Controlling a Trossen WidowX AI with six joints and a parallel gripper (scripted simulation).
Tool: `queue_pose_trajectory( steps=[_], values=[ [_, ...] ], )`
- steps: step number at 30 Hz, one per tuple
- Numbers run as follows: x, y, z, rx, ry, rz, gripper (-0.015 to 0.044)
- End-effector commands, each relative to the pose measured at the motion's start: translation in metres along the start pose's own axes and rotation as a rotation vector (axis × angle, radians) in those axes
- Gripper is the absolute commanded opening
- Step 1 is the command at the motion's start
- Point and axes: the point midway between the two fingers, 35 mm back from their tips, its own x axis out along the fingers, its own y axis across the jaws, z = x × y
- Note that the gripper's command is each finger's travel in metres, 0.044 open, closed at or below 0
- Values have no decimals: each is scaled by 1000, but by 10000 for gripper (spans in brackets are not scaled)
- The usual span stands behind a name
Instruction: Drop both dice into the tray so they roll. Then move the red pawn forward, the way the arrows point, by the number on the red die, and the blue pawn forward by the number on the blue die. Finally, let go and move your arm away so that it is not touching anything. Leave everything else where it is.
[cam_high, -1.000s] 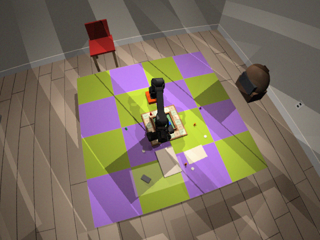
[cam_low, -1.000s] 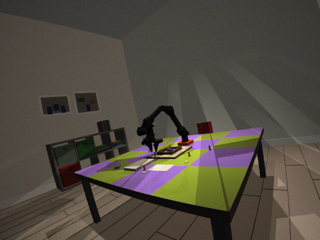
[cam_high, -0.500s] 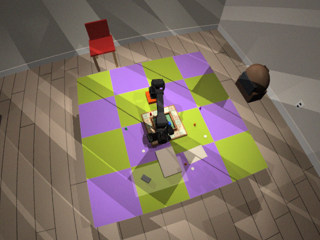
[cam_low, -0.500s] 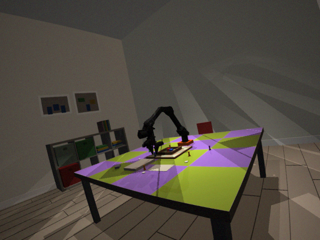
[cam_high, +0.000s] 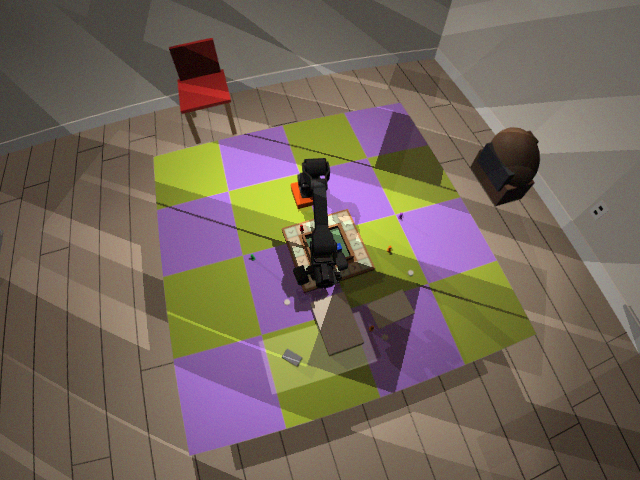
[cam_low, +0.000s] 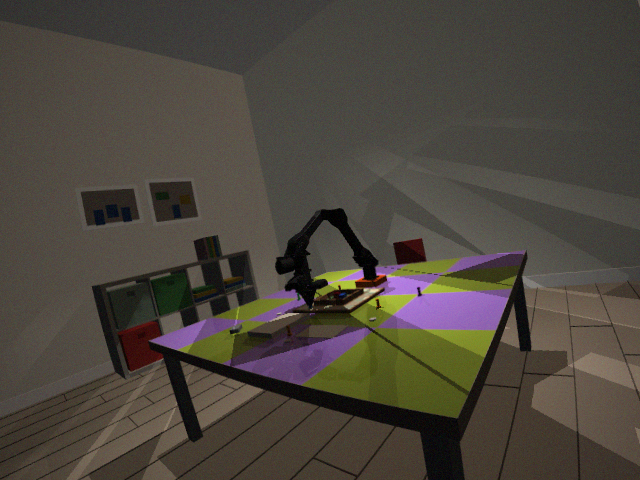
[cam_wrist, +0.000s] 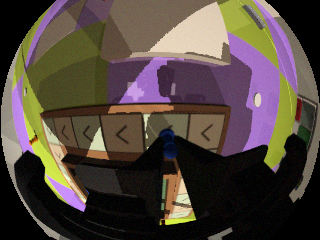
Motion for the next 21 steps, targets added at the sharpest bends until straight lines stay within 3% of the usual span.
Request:
queue_pose_trajectory(
  steps=[1,21],
  values=[
    [-11,-1,2,4,-2,3,0],
    [-114,-5,1,4,-3,2,0]
  ],
)
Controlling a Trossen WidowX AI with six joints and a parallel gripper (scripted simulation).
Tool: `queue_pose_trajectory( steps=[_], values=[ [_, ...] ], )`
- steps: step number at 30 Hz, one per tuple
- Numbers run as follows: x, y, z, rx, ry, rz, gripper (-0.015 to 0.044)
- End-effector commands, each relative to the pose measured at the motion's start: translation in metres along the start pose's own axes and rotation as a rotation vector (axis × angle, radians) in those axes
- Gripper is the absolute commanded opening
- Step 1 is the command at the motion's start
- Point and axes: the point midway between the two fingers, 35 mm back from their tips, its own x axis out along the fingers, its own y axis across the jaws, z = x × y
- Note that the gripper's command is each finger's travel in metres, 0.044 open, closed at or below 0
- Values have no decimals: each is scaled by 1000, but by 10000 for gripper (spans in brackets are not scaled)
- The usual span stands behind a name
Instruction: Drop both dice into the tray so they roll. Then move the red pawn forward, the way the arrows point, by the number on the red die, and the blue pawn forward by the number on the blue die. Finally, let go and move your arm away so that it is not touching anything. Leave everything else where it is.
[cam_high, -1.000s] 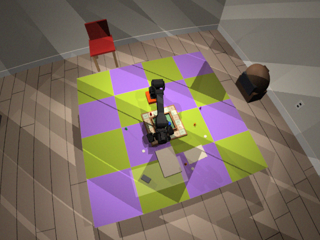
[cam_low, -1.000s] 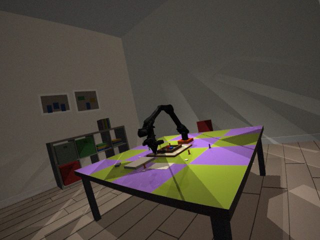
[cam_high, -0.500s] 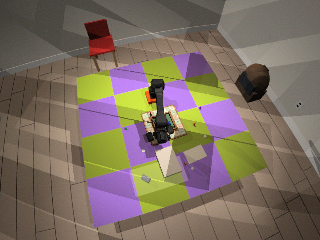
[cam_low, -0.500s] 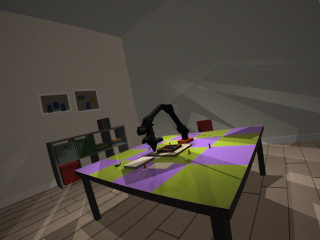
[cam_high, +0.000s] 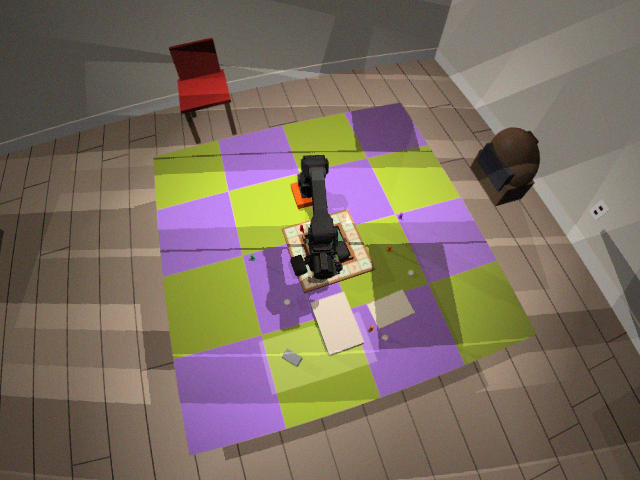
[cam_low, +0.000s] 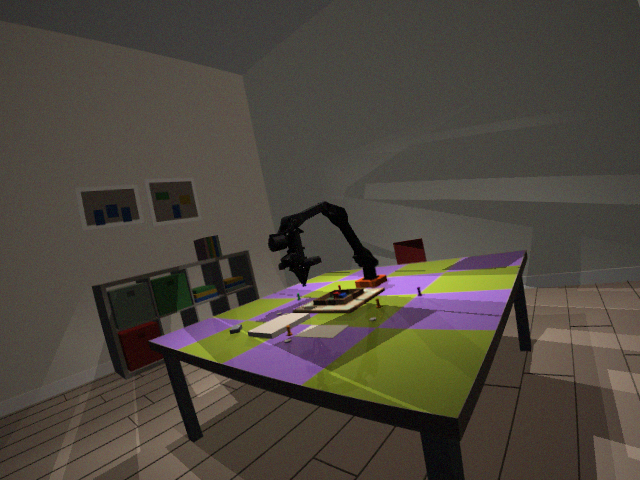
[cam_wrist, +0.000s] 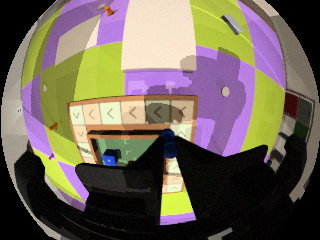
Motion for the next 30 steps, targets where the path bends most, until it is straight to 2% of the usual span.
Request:
queue_pose_trajectory(
  steps=[1,9,26,30],
  values=[
    [-25,0,-3,-5,-16,0,0],
    [-30,2,-4,-5,-15,0,0],
    [39,47,2,-5,-16,5,0],
    [45,51,1,-5,-16,5,0]
  ],
)
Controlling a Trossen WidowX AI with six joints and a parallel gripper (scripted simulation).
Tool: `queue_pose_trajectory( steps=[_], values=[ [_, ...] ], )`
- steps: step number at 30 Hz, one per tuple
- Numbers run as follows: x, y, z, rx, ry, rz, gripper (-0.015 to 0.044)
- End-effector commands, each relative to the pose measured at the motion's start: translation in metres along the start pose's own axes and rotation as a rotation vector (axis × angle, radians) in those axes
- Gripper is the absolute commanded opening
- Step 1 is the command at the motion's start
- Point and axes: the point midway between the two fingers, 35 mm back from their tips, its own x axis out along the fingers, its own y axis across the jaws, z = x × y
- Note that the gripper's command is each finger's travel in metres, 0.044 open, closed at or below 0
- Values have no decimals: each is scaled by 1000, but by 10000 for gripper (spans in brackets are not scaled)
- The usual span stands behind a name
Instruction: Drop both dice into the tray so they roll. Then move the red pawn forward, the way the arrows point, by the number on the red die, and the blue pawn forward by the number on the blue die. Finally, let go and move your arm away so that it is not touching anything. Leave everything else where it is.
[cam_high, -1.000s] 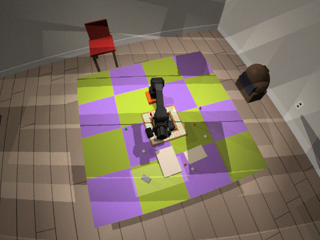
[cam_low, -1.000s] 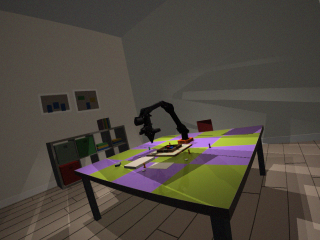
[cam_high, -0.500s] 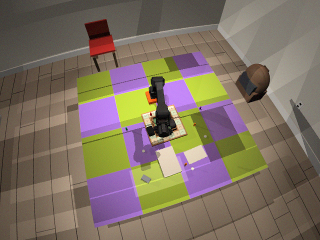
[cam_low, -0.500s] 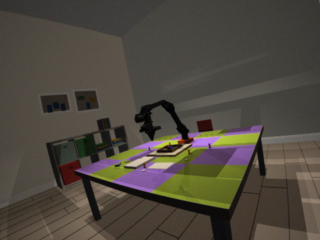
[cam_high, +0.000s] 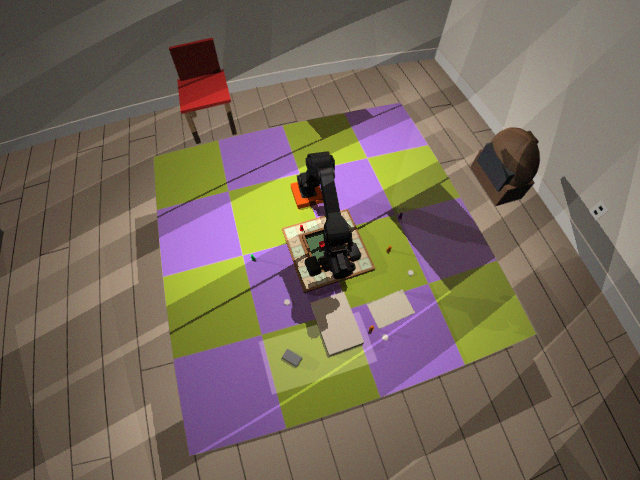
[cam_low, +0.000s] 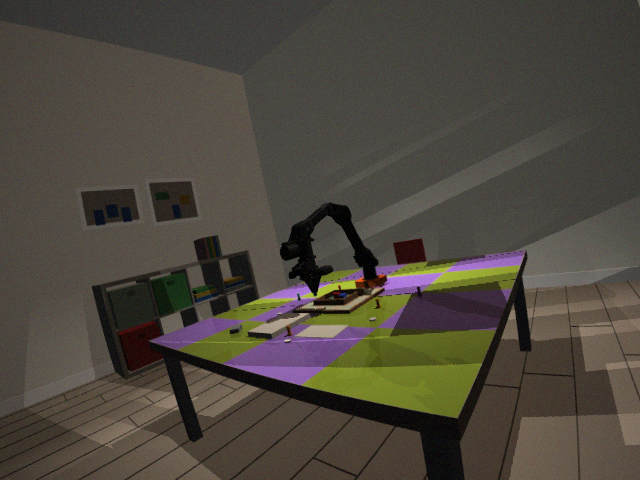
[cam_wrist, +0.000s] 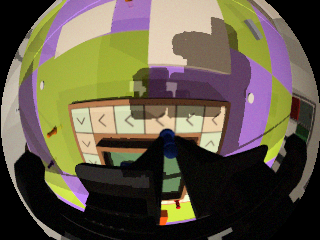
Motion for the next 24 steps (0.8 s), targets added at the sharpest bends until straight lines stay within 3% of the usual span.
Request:
queue_pose_trajectory(
  steps=[1,10,24],
  values=[
    [5,4,-1,7,-7,3,0],
    [38,4,-1,7,-7,3,0],
    [49,4,-1,7,-7,3,0]
  ],
)
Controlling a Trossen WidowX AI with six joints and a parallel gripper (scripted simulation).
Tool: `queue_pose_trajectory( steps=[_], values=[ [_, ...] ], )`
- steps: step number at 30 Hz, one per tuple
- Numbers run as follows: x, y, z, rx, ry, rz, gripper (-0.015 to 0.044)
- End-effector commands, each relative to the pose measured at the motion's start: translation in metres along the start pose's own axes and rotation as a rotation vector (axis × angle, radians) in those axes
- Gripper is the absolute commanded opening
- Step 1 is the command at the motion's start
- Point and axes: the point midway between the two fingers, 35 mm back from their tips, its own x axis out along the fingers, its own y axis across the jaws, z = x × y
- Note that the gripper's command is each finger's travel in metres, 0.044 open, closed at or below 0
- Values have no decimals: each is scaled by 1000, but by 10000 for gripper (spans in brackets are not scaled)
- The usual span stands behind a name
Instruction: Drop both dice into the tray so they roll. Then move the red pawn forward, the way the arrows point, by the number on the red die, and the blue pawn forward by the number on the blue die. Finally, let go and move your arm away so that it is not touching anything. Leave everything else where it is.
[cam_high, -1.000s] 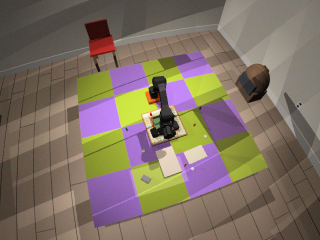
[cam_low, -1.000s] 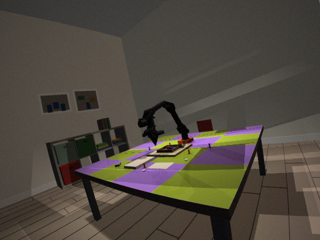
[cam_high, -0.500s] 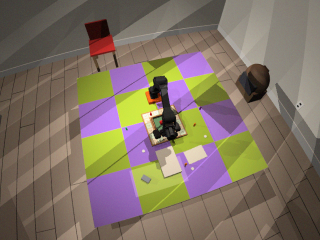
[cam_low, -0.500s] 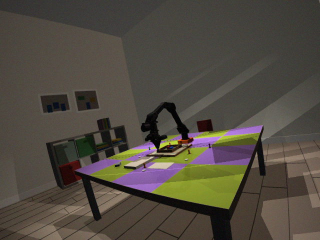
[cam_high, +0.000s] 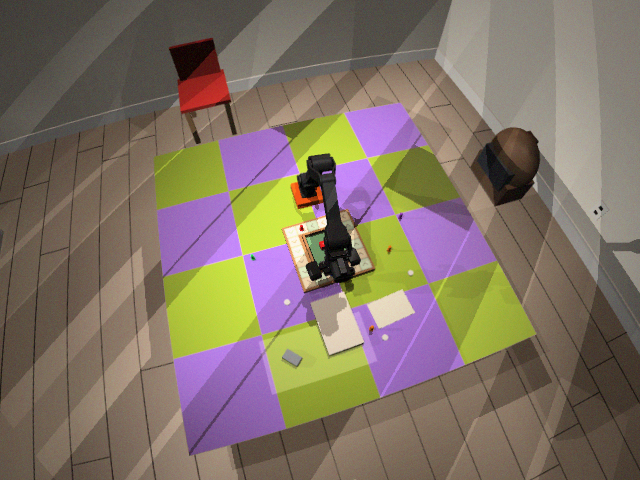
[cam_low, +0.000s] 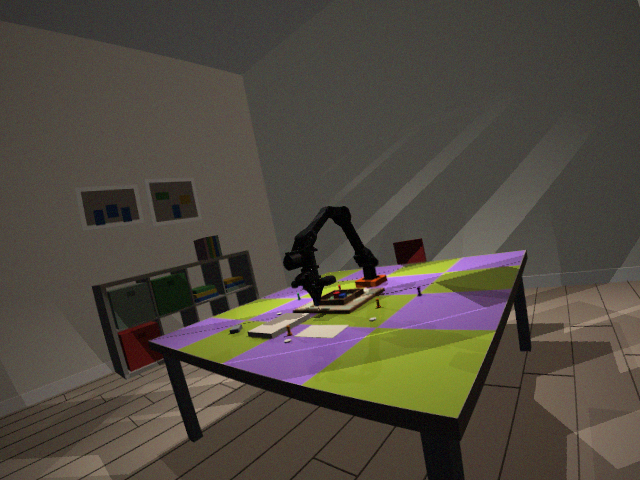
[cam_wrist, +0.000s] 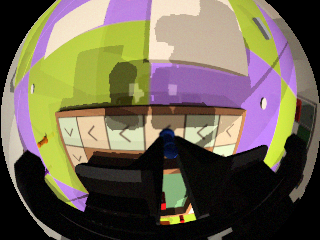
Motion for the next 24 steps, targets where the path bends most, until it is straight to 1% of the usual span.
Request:
queue_pose_trajectory(
  steps=[1,7,8,17,21,24],
  values=[
    [9,1,-2,5,10,5,0],
    [15,1,-2,5,10,5,0],
    [9,0,0,0,1,0,26],
    [6,0,0,0,1,0,263],
    [-37,0,0,5,9,5,368],
    [-40,0,0,5,10,5,440]
  ],
)
